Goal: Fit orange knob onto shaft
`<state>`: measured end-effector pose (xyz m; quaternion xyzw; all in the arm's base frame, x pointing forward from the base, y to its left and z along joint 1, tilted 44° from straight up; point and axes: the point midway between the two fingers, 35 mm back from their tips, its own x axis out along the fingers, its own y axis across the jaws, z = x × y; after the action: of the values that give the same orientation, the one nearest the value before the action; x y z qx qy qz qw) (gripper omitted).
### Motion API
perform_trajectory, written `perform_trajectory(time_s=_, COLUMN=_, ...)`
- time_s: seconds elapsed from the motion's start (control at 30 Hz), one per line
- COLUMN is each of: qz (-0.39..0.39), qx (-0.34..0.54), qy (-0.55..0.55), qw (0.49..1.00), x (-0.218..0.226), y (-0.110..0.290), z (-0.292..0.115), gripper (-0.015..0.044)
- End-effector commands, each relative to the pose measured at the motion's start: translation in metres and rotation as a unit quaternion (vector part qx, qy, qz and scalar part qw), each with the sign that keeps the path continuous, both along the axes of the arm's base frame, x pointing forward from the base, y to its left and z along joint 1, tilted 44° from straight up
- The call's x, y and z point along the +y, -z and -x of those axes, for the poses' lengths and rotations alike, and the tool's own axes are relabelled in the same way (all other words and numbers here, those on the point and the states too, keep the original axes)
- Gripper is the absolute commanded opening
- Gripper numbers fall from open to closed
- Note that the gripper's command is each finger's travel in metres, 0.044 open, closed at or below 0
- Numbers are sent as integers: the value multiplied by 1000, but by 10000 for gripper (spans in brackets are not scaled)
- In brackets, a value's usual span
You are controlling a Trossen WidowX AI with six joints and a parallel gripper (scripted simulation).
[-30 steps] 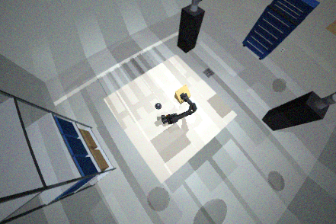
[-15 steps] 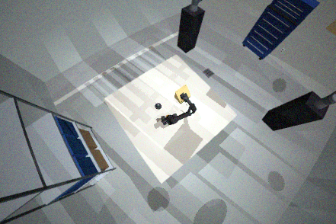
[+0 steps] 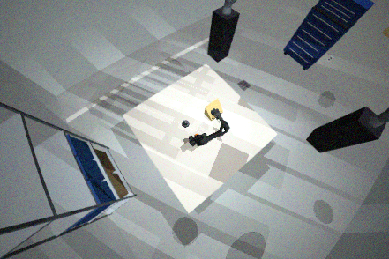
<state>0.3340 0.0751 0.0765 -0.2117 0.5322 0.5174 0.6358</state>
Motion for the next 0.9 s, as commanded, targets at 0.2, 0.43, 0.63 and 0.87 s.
perform_trajectory(time_s=0.2, qz=-2, qx=4, qy=1, qw=1000, x=11, y=12, z=2, gripper=440)
perform_trajectory(time_s=0.43, qz=-2, qx=4, qy=1, qw=1000, x=14, y=15, z=2, gripper=361)
perform_trajectory(time_s=0.63, qz=-2, qx=4, qy=1, qw=1000, x=14, y=15, z=2, gripper=240)
perform_trajectory(time_s=0.87, qz=-2, qx=4, qy=1, qw=1000, x=14, y=15, z=2, gripper=227)
